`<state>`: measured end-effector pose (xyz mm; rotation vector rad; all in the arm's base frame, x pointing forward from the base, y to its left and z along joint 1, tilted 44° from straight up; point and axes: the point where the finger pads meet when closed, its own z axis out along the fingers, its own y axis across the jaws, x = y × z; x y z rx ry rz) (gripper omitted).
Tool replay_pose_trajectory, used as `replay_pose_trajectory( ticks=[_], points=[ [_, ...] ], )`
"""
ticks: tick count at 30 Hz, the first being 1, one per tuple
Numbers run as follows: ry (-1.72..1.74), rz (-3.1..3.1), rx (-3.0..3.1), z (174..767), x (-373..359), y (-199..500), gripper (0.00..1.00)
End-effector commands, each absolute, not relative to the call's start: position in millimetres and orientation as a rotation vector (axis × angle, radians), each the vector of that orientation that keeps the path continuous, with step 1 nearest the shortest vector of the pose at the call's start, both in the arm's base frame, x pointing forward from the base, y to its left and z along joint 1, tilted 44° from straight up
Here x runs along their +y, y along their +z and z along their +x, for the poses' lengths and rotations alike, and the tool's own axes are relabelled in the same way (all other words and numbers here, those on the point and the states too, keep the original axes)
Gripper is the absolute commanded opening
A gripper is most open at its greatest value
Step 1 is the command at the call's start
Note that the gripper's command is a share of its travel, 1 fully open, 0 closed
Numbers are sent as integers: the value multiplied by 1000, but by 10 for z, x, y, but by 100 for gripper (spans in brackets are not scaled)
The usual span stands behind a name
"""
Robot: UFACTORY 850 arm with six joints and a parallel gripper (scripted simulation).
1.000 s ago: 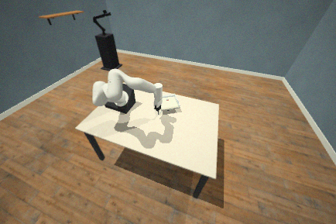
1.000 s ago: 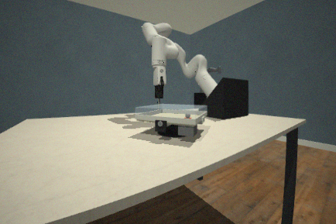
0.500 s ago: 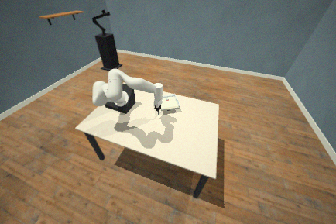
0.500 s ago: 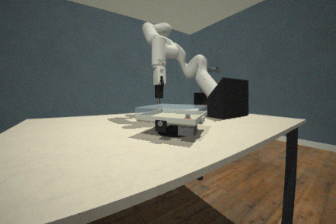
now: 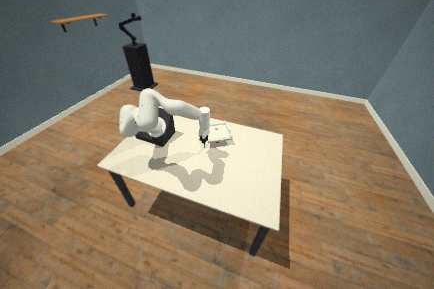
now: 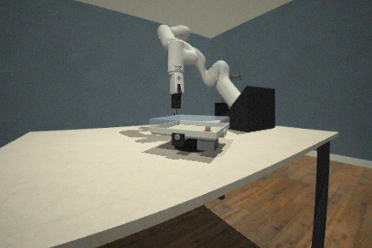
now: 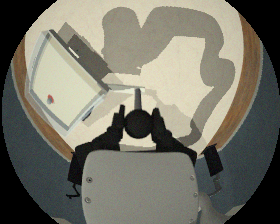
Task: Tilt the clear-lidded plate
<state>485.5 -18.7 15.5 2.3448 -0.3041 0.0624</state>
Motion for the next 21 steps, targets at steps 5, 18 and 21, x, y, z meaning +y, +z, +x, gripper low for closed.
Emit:
replay_pose_trajectory(
  ticks=[5,18,21],
  points=[
    [65,2347,-304,4854,-197,150,0],
    [65,2347,-304,4857,-201,148,0],
    [65,2347,-304,4857,-200,149,0]
  ],
)
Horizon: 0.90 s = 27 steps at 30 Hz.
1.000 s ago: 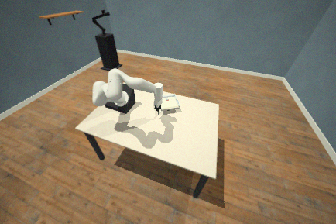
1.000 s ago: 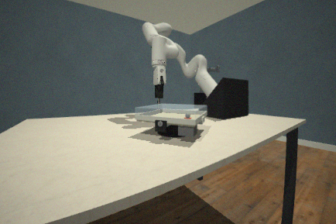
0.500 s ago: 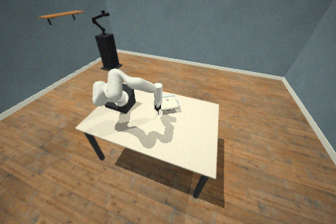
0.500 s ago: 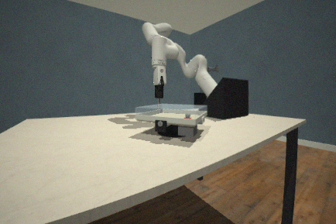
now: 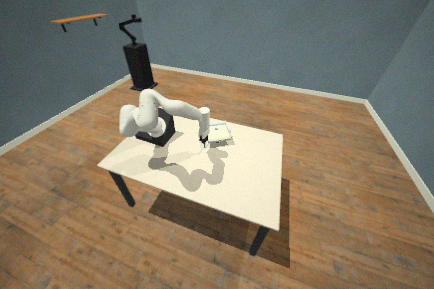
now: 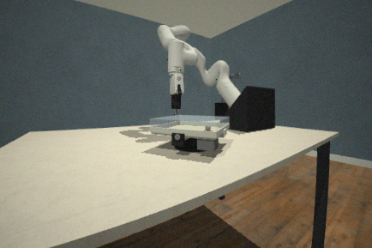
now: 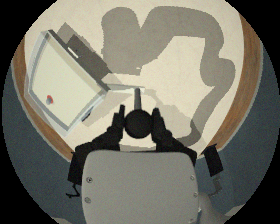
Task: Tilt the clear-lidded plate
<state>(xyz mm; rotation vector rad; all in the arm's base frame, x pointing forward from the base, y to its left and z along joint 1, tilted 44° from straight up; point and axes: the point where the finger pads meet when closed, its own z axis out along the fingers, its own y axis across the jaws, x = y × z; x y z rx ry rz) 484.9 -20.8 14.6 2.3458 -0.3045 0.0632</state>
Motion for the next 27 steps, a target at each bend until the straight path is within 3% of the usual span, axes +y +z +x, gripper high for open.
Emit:
replay_pose_trajectory(
  ticks=[1,27],
  points=[
    [65,2347,-304,4857,-200,149,0],
    [65,2347,-304,4860,-196,151,0]
  ],
)
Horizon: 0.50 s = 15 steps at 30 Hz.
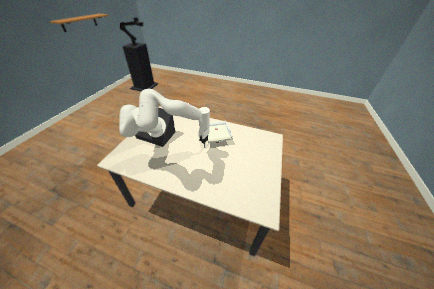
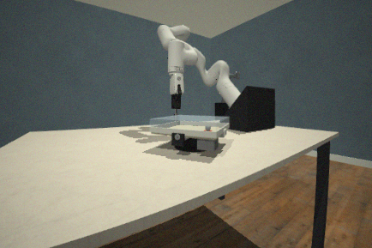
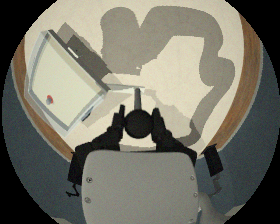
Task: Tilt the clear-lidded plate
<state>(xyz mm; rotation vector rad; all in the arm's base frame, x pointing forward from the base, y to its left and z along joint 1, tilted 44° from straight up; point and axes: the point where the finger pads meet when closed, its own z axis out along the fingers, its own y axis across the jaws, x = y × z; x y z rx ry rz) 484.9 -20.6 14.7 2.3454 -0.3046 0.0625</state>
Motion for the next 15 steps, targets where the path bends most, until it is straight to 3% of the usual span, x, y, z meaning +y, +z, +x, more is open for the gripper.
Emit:
replay_pose_trajectory(
  ticks=[1,6,7,15],
  points=[
    [65,2347,-304,4860,-196,151,0],
    [65,2347,-304,4860,-196,151,0],
    [65,2347,-304,4860,-196,151,61],
    [65,2347,-304,4860,-196,151,61]
  ],
)
